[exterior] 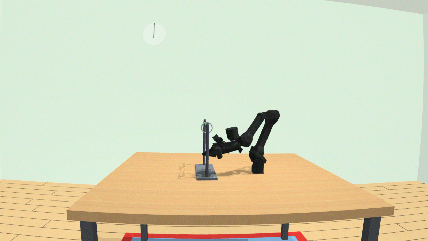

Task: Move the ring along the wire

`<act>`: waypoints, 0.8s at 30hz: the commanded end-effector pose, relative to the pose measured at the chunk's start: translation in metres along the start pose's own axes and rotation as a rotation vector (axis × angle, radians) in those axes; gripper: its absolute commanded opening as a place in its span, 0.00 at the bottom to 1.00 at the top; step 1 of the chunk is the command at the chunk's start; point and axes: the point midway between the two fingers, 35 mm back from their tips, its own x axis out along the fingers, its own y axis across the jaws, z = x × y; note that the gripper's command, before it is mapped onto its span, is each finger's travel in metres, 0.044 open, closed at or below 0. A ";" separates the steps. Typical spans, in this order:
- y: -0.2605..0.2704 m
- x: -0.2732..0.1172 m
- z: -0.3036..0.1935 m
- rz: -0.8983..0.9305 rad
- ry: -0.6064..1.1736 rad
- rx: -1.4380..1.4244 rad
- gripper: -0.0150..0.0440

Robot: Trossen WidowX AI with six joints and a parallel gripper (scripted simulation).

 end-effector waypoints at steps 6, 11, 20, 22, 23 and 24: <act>-0.001 0.002 -0.014 -0.006 0.011 -0.001 0.00; -0.001 0.002 -0.014 -0.006 0.011 -0.001 0.00; -0.001 0.002 -0.014 -0.006 0.011 -0.001 0.00; -0.001 0.002 -0.014 -0.006 0.011 -0.001 0.00; -0.001 0.002 -0.014 -0.006 0.011 -0.001 0.00; -0.001 0.002 -0.014 -0.006 0.011 -0.001 0.00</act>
